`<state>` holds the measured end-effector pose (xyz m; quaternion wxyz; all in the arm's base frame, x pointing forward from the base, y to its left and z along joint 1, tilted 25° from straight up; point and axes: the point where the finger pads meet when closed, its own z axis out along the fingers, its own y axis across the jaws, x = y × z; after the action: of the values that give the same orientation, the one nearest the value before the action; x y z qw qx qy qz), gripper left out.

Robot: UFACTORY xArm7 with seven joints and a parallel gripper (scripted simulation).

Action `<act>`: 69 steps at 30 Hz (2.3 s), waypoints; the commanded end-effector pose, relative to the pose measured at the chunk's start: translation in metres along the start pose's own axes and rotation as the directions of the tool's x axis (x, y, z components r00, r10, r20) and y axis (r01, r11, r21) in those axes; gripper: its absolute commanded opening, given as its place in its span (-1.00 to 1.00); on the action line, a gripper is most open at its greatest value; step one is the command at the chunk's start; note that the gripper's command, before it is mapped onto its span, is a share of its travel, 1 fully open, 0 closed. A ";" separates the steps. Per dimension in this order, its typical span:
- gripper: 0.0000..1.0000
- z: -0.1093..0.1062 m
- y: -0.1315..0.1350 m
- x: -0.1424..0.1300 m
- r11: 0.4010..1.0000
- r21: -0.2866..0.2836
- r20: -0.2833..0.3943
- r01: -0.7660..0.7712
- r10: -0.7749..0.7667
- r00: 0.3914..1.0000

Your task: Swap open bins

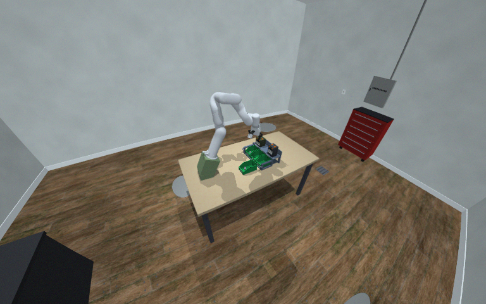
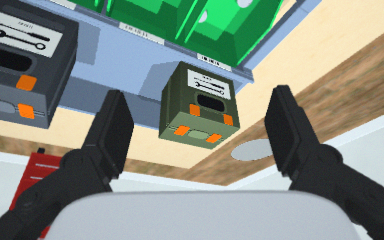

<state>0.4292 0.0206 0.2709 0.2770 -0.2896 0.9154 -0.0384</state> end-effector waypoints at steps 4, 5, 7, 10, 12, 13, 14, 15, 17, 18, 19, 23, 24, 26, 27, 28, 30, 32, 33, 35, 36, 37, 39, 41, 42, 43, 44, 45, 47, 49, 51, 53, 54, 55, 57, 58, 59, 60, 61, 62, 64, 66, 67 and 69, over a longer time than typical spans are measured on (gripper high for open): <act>1.00 0.003 0.012 0.018 0.994 0.009 -0.033 -0.112 0.112 0.993; 1.00 0.004 0.014 0.022 0.992 0.011 -0.039 -0.129 0.130 0.991; 1.00 0.006 0.017 0.028 0.986 0.014 -0.050 -0.164 0.164 0.985; 1.00 0.009 0.022 0.038 0.977 0.021 -0.065 -0.212 0.213 0.975; 1.00 0.010 0.025 0.044 0.970 0.026 -0.074 -0.242 0.244 0.967; 1.00 0.011 0.026 0.047 0.966 0.028 -0.078 -0.257 0.258 0.963; 1.00 0.011 0.028 0.050 0.962 0.031 -0.082 -0.270 0.272 0.959; 1.00 0.011 0.028 0.050 0.962 0.031 -0.082 -0.270 0.272 0.959; 1.00 0.012 0.029 0.053 0.958 0.034 -0.086 -0.284 0.286 0.954; 1.00 0.013 0.030 0.055 0.954 0.037 -0.090 -0.297 0.299 0.950; 1.00 0.013 0.031 0.058 0.950 0.040 -0.093 -0.309 0.311 0.946; 1.00 0.016 0.035 0.068 0.934 0.052 -0.106 -0.354 0.358 0.928; 1.00 0.016 0.036 0.070 0.930 0.055 -0.108 -0.364 0.368 0.924; 1.00 0.017 0.037 0.074 0.922 0.060 -0.113 -0.383 0.387 0.915; 1.00 0.017 0.038 0.076 0.918 0.063 -0.115 -0.392 0.396 0.911; 1.00 0.018 0.039 0.078 0.914 0.066 -0.118 -0.400 0.405 0.907; 1.00 0.019 0.040 0.082 0.907 0.071 -0.121 -0.415 0.421 0.899; 1.00 0.019 0.041 0.084 0.904 0.074 -0.123 -0.422 0.428 0.895; 1.00 0.019 0.041 0.084 0.904 0.074 -0.123 -0.422 0.428 0.895; 1.00 0.020 0.042 0.087 0.897 0.078 -0.126 -0.435 0.442 0.888; 1.00 0.020 0.042 0.088 0.894 0.080 -0.127 -0.441 0.448 0.885; 1.00 0.020 0.042 0.089 0.891 0.082 -0.129 -0.446 0.453 0.882; 1.00 0.021 0.043 0.092 0.886 0.086 -0.131 -0.456 0.464 0.876; 1.00 0.021 0.044 0.094 0.881 0.089 -0.133 -0.464 0.472 0.871; 1.00 0.021 0.044 0.095 0.879 0.091 -0.133 -0.468 0.476 0.869; 1.00 0.021 0.044 0.095 0.877 0.092 -0.134 -0.471 0.480 0.867; 1.00 0.021 0.045 0.096 0.875 0.094 -0.135 -0.474 0.483 0.865; 1.00 0.022 0.045 0.097 0.874 0.095 -0.135 -0.477 0.486 0.863; 1.00 0.022 0.045 0.098 0.871 0.097 -0.136 -0.482 0.491 0.860; 1.00 0.022 0.045 0.099 0.870 0.098 -0.137 -0.484 0.493 0.859; 1.00 0.022 0.045 0.099 0.869 0.098 -0.137 -0.485 0.495 0.858; 1.00 0.022 0.046 0.100 0.867 0.099 -0.137 -0.488 0.498 0.856; 1.00 0.022 0.046 0.100 0.866 0.100 -0.138 -0.489 0.499 0.856; 1.00 0.022 0.046 0.100 0.866 0.100 -0.138 -0.490 0.500 0.855; 1.00 0.022 0.046 0.101 0.865 0.101 -0.138 -0.491 0.501 0.854; 1.00 0.022 0.046 0.101 0.865 0.101 -0.138 -0.492 0.502 0.854; 1.00 0.022 0.046 0.101 0.865 0.101 -0.138 -0.492 0.502 0.854; 1.00 0.022 0.046 0.101 0.865 0.101 -0.138 -0.492 0.502 0.854; 1.00 0.022 0.046 0.101 0.864 0.101 -0.138 -0.492 0.502 0.854; 1.00 0.022 0.046 0.101 0.864 0.101 -0.138 -0.492 0.502 0.853; 1.00 0.022 0.046 0.101 0.864 0.101 -0.138 -0.492 0.502 0.853; 1.00 0.022 0.046 0.101 0.864 0.101 -0.138 -0.492 0.502 0.853; 1.00 0.022 0.046 0.101 0.864 0.101 -0.138 -0.492 0.502 0.853; 1.00 0.022 0.046 0.101 0.864 0.101 -0.138 -0.492 0.502 0.853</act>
<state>0.3484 0.0049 0.1912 0.2105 -0.0302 0.9770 -0.0170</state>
